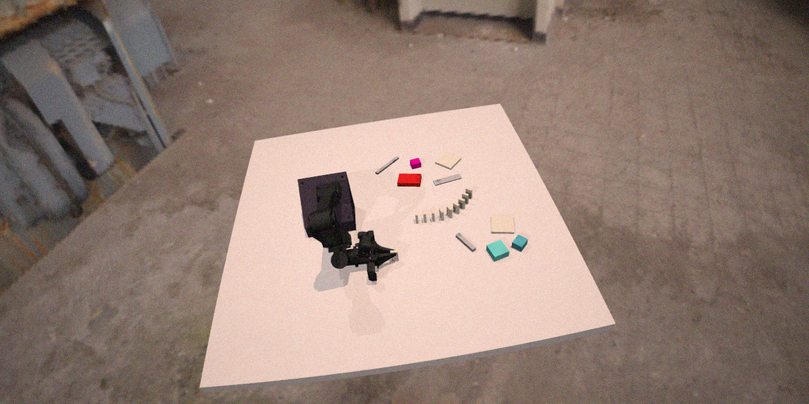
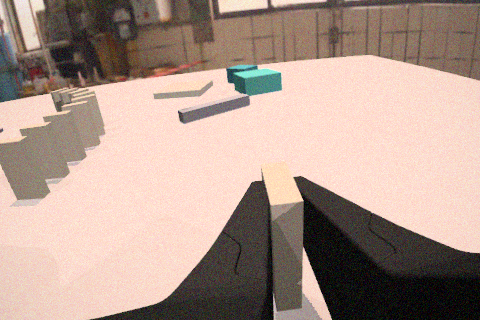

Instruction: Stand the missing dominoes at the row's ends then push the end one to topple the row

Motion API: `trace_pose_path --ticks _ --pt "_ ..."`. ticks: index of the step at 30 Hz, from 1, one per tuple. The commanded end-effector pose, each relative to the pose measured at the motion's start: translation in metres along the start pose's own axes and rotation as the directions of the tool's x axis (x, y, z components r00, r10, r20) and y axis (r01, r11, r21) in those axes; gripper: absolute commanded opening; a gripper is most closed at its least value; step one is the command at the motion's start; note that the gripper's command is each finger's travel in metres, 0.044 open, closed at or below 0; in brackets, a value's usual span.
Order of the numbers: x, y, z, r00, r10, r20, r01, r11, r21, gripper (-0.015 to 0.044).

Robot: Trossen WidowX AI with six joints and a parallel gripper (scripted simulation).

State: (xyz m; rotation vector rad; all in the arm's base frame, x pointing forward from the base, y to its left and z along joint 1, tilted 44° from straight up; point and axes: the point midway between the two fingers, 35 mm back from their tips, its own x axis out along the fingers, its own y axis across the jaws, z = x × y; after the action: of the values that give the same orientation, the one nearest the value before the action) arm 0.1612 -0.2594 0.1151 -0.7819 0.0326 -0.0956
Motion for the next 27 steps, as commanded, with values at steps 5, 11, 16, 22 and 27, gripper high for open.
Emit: trace_pose_path --ticks 5,11,16,22,27 --pt "0.0 -0.001 0.0 1.0 0.002 0.004 -0.002 1.0 -0.014 0.021" --pt "0.0 -0.001 0.0 1.0 0.002 0.004 -0.002 1.0 -0.014 0.0367" --pt "0.0 -0.003 0.011 1.0 0.002 0.003 -0.002 1.0 -0.012 0.044" --pt "-0.002 -0.001 0.048 1.0 0.0 0.001 0.0 1.0 -0.003 0.044" --pt "0.0 -0.006 0.052 1.0 0.0 0.006 0.0 1.0 -0.03 0.044"
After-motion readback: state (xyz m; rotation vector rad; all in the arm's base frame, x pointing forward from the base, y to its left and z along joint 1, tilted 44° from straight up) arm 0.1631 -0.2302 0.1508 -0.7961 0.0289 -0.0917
